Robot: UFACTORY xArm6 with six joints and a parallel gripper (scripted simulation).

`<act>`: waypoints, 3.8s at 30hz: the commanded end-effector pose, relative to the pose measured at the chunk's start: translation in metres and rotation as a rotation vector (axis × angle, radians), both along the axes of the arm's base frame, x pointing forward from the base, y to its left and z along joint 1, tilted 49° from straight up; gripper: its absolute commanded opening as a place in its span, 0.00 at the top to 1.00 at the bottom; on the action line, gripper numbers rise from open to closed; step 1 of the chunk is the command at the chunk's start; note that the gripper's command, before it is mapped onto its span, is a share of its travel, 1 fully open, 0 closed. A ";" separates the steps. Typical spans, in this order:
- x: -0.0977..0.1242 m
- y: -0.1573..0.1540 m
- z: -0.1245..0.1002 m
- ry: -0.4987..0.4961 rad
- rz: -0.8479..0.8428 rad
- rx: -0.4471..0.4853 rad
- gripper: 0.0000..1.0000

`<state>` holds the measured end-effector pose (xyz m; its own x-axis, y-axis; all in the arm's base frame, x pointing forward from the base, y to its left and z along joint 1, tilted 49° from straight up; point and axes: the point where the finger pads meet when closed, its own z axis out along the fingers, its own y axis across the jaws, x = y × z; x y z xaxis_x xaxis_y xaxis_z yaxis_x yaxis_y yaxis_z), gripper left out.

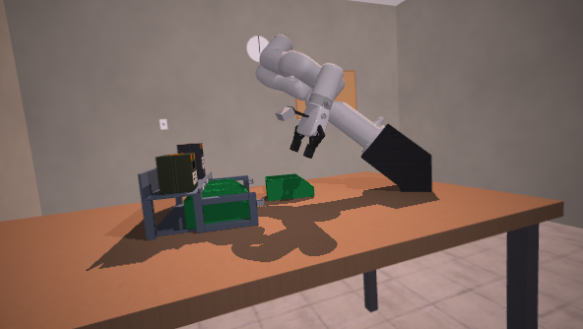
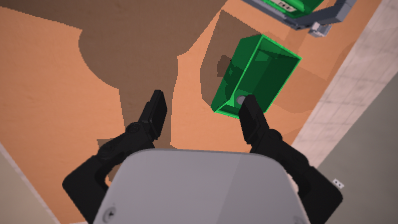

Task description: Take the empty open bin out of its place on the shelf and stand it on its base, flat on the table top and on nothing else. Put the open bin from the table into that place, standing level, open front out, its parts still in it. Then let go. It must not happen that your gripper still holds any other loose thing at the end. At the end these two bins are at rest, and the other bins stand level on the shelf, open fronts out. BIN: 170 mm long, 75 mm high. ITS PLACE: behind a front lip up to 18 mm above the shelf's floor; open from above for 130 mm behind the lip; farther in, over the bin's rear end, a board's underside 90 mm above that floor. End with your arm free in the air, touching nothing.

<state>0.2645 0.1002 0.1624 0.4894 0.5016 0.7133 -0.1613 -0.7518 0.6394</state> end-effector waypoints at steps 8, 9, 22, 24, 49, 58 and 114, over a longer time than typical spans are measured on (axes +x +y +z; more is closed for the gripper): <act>0.000 -0.021 0.016 0.079 -0.081 0.132 0.00; 0.001 -0.023 0.017 0.085 -0.089 0.144 0.00; 0.001 -0.044 0.031 0.146 -0.171 0.262 0.00; 0.001 -0.047 0.034 0.156 -0.185 0.283 0.00; 0.001 -0.071 0.051 0.225 -0.278 0.425 0.00; 0.002 -0.073 0.053 0.230 -0.286 0.439 0.00; 0.002 -0.073 0.053 0.231 -0.287 0.441 0.74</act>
<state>0.2657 0.0265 0.2144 0.7310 0.0057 0.6824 -0.2914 -0.9016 0.3197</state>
